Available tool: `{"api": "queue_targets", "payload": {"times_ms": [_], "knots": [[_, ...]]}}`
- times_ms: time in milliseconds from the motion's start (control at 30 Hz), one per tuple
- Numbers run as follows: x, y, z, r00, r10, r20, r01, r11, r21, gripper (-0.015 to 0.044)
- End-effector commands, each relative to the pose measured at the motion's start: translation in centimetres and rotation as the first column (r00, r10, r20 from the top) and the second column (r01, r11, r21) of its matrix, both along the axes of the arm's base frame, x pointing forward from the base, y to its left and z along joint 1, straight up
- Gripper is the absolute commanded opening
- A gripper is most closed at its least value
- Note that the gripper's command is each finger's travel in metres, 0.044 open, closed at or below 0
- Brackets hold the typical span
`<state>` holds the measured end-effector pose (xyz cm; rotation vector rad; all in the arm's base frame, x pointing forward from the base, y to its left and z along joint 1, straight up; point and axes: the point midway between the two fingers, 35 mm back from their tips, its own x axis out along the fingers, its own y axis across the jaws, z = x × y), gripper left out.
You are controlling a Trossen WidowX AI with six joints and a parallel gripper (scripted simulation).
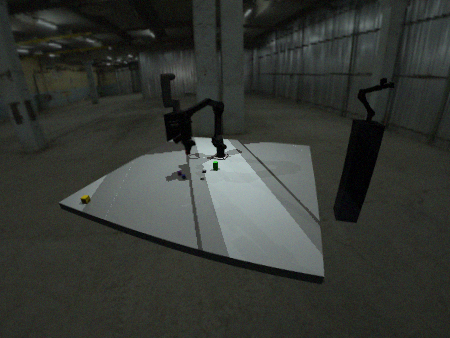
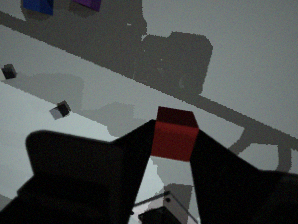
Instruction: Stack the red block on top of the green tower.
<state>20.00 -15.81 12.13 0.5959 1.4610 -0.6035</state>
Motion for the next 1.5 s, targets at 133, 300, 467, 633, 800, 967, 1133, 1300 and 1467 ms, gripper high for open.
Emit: {"api": "queue_targets", "payload": {"times_ms": [133,300,467,633,800,967,1133,1300,1467], "knots": [[-0.1,0.1,3.1,1.0,-0.004,-0.002,0.004,1.0,-0.002,0.0],[-0.1,0.0,3.3,1.0,-0.001,0.003,0.001,1.0,-0.003,0.0],[0.1,0.3,3.6,1.0,-0.004,-0.002,0.004,1.0,-0.002,0.0],[1.1,2.2,3.6,1.0,-0.004,-0.001,0.004,1.0,0.0,0.0],[1.9,4.2,3.6,1.0,-0.004,0.0,0.004,1.0,0.002,0.0],[2.6,6.2,3.6,1.0,-0.004,0.001,0.004,1.0,0.004,0.0],[3.0,8.3,3.6,1.0,-0.004,0.002,0.004,1.0,0.006,0.0],[3.2,10.4,3.6,1.0,-0.004,0.002,0.004,1.0,0.008,0.0],[3.2,12.4,3.6,1.0,-0.004,0.002,0.004,1.0,0.01,0.0]]}}
